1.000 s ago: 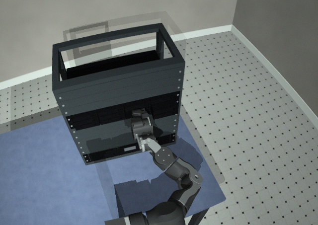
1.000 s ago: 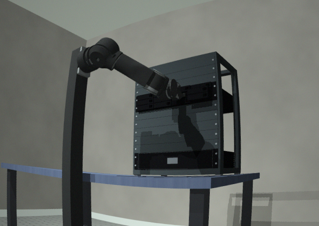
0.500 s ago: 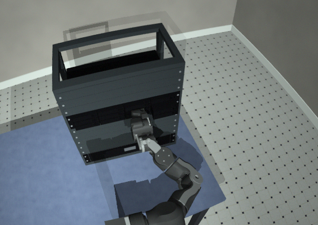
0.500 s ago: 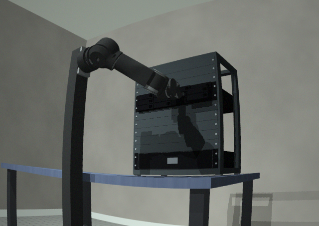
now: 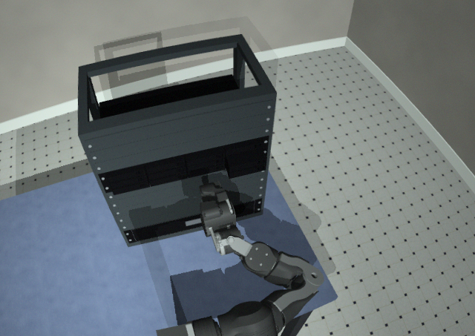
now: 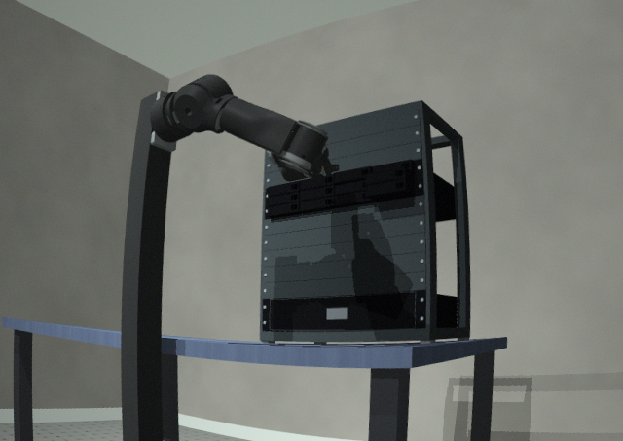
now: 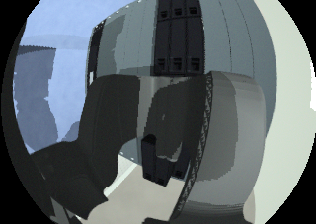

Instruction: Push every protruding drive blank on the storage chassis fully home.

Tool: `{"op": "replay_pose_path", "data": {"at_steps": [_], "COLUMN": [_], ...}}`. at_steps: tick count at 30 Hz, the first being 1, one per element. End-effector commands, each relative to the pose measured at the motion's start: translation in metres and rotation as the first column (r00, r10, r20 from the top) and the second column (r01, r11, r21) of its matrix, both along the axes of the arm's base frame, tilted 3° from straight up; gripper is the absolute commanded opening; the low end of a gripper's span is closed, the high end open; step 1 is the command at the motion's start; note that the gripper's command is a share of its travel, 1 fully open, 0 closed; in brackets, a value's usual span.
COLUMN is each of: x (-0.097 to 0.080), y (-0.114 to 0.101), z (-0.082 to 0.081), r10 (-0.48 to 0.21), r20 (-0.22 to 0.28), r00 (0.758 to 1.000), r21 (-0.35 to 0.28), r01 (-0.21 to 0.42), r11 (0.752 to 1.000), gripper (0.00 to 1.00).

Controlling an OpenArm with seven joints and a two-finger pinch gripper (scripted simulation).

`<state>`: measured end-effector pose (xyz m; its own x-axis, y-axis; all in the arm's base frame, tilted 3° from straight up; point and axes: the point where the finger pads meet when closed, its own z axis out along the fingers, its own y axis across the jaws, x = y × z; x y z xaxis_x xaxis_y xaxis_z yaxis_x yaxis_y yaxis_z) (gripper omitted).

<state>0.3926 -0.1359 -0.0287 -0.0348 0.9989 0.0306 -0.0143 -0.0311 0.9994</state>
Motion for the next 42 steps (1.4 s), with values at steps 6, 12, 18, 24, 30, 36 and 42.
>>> {"op": "replay_pose_path", "data": {"at_steps": [6, 12, 18, 24, 30, 36, 42], "x": [-0.018, -0.019, -0.023, -0.011, 0.018, 0.043, 0.043], "y": [-0.004, -0.005, -0.013, -0.014, -0.014, -0.014, -0.013], "z": [0.000, 0.001, 0.007, 0.006, 0.006, 0.006, 0.007], "r10": [-0.021, -0.022, -0.022, -0.024, -0.024, -0.024, -0.022], "r20": [-0.007, -0.008, -0.007, -0.010, -0.011, -0.011, -0.009], "r00": [1.000, 1.000, 1.000, 1.000, 1.000, 1.000, 1.000], "r21": [0.013, 0.013, 0.013, 0.013, 0.013, 0.014, 0.014], "r01": [0.021, 0.022, 0.022, 0.025, 0.024, 0.024, 0.022], "r11": [1.000, 1.000, 1.000, 1.000, 1.000, 1.000, 1.000], "gripper": [0.00, 0.00, 0.00, 0.00, 0.00, 0.00, 0.00]}}
